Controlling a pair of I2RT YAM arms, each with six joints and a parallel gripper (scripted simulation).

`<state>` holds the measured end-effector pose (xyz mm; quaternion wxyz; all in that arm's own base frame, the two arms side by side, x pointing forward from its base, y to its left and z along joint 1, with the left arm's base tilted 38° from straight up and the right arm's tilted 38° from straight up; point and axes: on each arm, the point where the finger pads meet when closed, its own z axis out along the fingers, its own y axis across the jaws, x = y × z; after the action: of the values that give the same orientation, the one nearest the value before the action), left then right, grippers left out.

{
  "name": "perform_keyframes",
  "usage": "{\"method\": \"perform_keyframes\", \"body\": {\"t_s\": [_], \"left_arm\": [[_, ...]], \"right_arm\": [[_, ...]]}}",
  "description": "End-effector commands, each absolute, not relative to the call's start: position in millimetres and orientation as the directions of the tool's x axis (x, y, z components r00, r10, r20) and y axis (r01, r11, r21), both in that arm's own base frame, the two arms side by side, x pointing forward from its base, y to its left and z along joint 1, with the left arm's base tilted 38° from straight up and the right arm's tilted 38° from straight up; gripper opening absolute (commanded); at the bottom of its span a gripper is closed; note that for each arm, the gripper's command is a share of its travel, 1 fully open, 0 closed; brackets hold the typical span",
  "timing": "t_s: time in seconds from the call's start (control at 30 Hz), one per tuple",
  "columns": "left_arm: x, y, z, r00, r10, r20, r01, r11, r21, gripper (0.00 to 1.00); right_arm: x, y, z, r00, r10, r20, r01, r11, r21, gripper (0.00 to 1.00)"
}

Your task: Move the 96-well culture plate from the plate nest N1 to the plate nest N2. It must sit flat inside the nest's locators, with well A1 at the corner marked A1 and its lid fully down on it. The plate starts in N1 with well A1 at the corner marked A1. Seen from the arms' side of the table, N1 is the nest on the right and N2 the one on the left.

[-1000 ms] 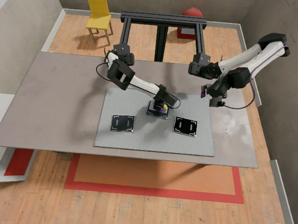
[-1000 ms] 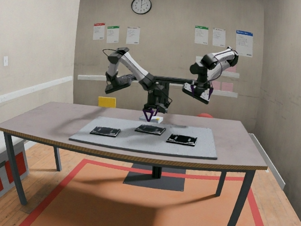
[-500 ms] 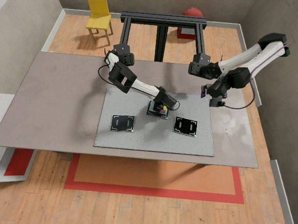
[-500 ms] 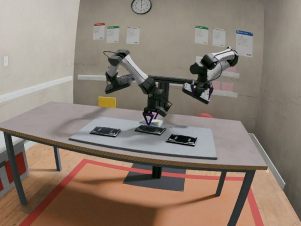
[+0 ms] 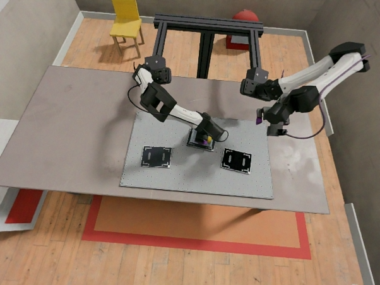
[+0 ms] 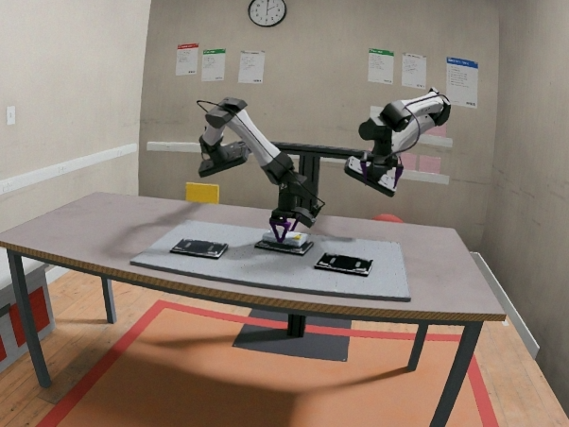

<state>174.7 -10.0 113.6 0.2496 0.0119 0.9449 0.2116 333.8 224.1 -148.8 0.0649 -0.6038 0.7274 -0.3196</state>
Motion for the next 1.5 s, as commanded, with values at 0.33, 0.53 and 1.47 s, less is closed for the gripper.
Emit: {"method": "perform_keyframes", "body": {"t_s": [0.33,0.53,1.47], "left_arm": [[176.6,-12.4,115.2,-0.87,0.124,-0.476,-0.084,0.916,0.392,1.0],[176.6,-12.4,115.2,-0.87,0.124,-0.476,-0.084,0.916,0.392,1.0],[176.6,-12.4,115.2,-0.87,0.124,-0.476,-0.084,0.916,0.392,1.0]], "right_arm": [[336.5,224.6,-156.0,-0.253,-0.92,0.299,-0.839,0.055,-0.541,0.0],[337.7,223.4,-155.7,-0.257,-0.919,0.299,-0.839,0.058,-0.541,0.0],[339.7,220.7,-155.1,-0.262,-0.917,0.301,-0.84,0.063,-0.54,0.0]]}}
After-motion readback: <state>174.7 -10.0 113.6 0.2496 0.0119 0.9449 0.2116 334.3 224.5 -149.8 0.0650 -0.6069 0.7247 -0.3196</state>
